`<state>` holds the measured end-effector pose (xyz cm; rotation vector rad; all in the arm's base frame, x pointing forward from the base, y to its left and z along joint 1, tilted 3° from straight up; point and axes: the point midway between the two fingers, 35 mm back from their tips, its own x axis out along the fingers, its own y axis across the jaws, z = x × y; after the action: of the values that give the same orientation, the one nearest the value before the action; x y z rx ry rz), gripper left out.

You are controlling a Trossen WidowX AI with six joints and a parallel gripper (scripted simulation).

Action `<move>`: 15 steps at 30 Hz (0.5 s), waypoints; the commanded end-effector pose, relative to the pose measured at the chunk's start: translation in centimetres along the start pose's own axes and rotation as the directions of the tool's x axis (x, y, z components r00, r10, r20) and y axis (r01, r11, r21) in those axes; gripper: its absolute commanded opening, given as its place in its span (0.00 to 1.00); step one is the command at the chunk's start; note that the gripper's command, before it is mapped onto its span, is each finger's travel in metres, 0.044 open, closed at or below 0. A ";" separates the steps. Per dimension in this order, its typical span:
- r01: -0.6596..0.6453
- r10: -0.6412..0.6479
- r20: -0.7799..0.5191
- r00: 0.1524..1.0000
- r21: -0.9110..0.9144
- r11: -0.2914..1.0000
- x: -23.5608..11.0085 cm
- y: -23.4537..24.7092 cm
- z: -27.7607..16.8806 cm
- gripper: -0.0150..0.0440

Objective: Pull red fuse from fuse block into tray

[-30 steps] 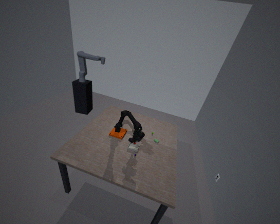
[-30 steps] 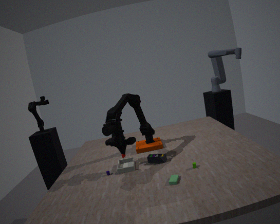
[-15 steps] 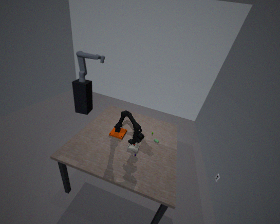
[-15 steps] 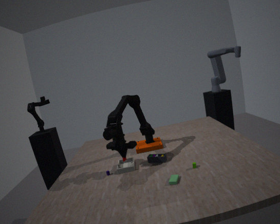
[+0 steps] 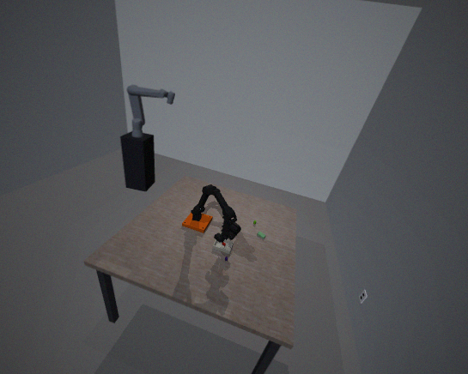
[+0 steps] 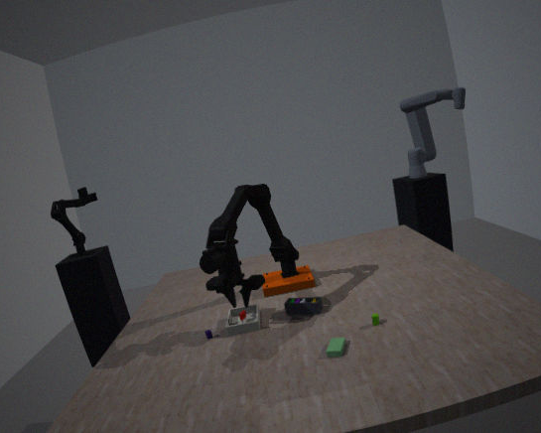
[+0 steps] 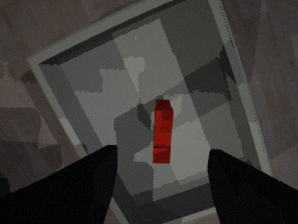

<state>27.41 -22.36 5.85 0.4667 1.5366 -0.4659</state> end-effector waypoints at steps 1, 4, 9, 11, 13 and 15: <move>0.000 0.000 0.000 1.000 0.000 1.000 -0.1 0.0 0.0 0.74; 0.001 -0.001 0.000 1.000 -0.001 1.000 -0.9 0.0 0.0 0.81; 0.003 -0.003 0.001 1.000 -0.005 1.000 -3.7 0.0 0.0 0.81; 0.003 -0.003 0.001 1.000 -0.005 1.000 -3.7 0.0 0.0 0.81; 0.003 -0.003 0.001 1.000 -0.005 1.000 -3.7 0.0 0.0 0.81; 0.003 -0.003 0.001 1.000 -0.005 1.000 -3.7 0.0 0.0 0.81</move>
<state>27.48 -22.41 9.43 0.4659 1.5356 -0.4662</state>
